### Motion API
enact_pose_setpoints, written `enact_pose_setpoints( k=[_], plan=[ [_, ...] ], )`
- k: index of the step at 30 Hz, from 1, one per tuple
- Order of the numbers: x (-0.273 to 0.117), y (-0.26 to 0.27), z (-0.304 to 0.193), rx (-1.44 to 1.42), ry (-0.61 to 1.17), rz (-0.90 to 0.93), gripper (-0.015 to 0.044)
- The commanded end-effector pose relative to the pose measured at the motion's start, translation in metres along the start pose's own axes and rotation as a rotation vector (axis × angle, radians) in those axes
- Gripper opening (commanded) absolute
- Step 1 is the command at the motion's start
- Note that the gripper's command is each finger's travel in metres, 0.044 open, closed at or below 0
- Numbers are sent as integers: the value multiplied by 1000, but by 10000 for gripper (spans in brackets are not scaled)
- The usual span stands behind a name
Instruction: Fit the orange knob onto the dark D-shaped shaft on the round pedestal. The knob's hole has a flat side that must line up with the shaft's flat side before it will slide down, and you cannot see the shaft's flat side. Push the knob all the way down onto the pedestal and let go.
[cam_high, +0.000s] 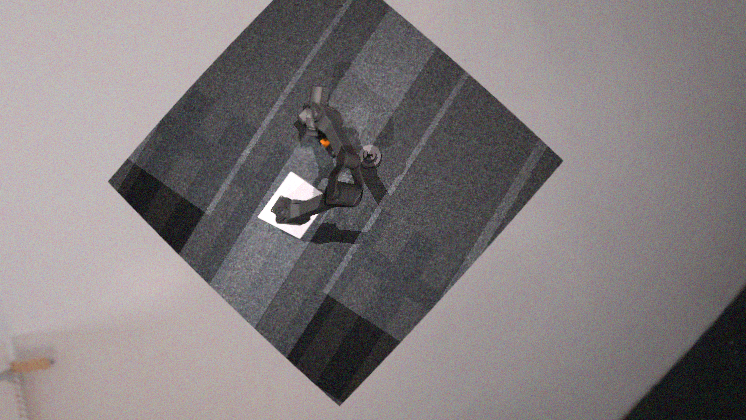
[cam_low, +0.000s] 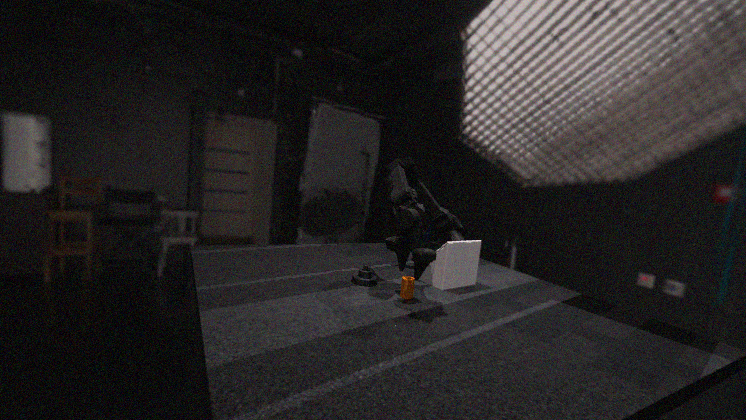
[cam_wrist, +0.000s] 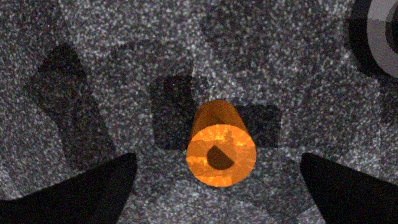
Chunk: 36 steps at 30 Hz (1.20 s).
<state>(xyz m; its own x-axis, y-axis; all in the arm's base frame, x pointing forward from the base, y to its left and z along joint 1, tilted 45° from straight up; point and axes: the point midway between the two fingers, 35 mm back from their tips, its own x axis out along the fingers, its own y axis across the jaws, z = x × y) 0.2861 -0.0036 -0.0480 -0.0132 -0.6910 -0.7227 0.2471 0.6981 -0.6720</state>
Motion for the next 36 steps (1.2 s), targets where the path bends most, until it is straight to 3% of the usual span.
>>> enact_pose_setpoints(
  k=[1, 36],
  plan=[
    [8, -1, -2, -10, 3, -7, 440],
    [61, -3, -3, -10, 2, -12, 440]
  ],
)
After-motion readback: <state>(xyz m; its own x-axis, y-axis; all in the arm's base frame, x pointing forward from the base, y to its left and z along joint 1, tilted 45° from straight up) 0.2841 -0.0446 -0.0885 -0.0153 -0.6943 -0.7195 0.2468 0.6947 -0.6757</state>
